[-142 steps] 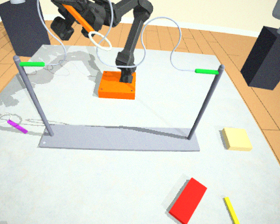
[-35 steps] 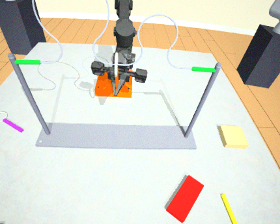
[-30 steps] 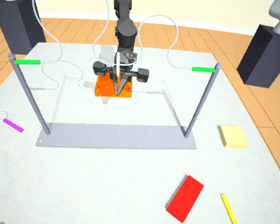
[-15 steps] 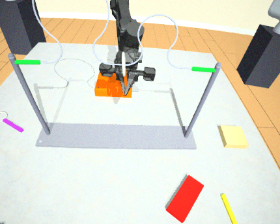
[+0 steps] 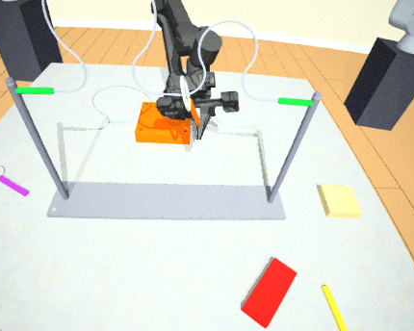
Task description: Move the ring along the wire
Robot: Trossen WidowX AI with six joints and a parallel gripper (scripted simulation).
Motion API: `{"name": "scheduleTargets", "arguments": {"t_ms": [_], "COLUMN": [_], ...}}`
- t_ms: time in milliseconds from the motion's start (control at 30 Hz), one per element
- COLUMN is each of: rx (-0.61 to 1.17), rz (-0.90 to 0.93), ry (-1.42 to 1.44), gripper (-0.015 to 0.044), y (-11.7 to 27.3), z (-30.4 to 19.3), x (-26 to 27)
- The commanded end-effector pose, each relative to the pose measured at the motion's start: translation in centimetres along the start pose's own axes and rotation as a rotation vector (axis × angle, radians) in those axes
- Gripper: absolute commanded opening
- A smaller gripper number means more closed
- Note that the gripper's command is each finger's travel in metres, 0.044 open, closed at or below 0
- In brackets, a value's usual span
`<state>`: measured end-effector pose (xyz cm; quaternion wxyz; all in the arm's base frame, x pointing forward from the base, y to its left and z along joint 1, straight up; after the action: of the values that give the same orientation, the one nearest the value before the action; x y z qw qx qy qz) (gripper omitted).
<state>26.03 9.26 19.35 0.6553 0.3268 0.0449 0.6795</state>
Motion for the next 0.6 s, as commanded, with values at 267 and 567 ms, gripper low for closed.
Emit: {"name": "scheduleTargets", "arguments": {"t_ms": [267, 567], "rx": [0.056, 0.101], "rz": [0.114, 0.217], "ry": [-0.221, -0.412], "gripper": [-0.0150, -0.0150], "y": [0.6, 1.6], "z": [-0.4, 0.1], "x": [3.8, 6.9]}}
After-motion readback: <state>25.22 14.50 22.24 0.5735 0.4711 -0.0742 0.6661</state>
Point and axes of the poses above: the point midway between the two fingers, 35 mm back from their tips, its own y axis back along the fingers, its own x axis across the jaws, z = x × y, the point moved 2 cm from there along y, back along the fingers, and after that the axes turned 12 degrees about -y, right-handed, at the moved point
